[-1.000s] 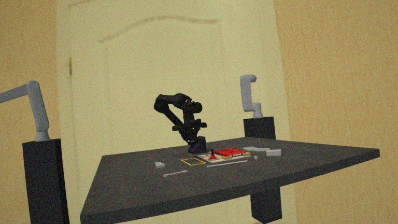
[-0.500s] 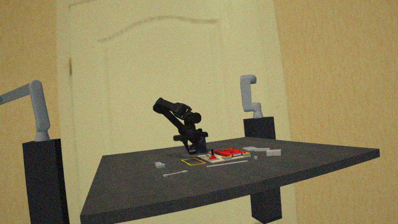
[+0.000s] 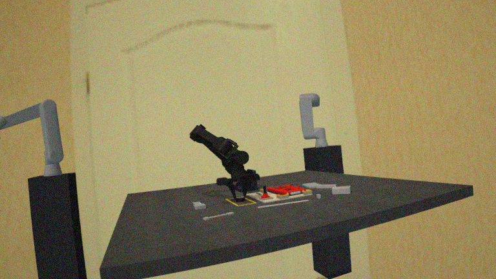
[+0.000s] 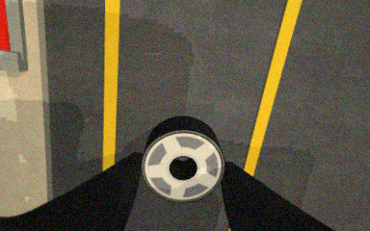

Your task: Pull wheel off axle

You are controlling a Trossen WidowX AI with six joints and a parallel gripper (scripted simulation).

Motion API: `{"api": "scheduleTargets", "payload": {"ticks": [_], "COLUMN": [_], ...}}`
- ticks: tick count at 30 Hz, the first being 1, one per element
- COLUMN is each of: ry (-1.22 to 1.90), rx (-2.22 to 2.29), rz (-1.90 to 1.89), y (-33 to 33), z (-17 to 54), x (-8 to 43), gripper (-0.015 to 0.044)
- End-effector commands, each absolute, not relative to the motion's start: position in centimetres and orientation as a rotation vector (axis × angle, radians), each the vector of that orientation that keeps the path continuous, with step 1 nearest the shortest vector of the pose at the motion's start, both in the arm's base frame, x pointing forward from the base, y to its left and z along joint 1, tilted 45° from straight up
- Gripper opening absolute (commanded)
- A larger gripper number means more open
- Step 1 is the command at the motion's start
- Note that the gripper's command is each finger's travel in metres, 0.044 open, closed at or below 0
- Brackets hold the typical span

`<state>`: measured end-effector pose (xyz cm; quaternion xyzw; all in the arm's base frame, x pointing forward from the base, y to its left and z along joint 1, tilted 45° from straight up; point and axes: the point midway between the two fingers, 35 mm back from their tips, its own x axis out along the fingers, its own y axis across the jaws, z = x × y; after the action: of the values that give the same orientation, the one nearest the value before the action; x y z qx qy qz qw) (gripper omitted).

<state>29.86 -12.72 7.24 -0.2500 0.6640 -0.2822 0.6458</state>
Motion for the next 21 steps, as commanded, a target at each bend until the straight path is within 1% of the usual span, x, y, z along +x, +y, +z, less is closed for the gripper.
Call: {"api": "scheduleTargets", "payload": {"ticks": [1,5,6,12,15,17,20,21], "ry": [1.511,1.511,1.511,1.512,1.512,1.509,1.513,1.514], "rx": [-0.566,-0.566,-0.566,-0.572,-0.572,-0.578,-0.571,-0.569], "rz": [-0.645,-0.644,-0.644,-0.643,-0.644,-0.635,-0.629,-0.629], "y": [-12.7,-12.5,-12.2,-8.7,-8.5,-8.1,-5.4,-4.5], "z": [7.3,7.4,7.7,11.3,11.5,11.1,11.4,11.5], "x": [29.9,29.9,30.0,30.1,30.1,29.7,27.0,25.9], "gripper": [0.0184,0.0289,0.03,0.03,0.03,0.0352,0.0431,0.044]}}
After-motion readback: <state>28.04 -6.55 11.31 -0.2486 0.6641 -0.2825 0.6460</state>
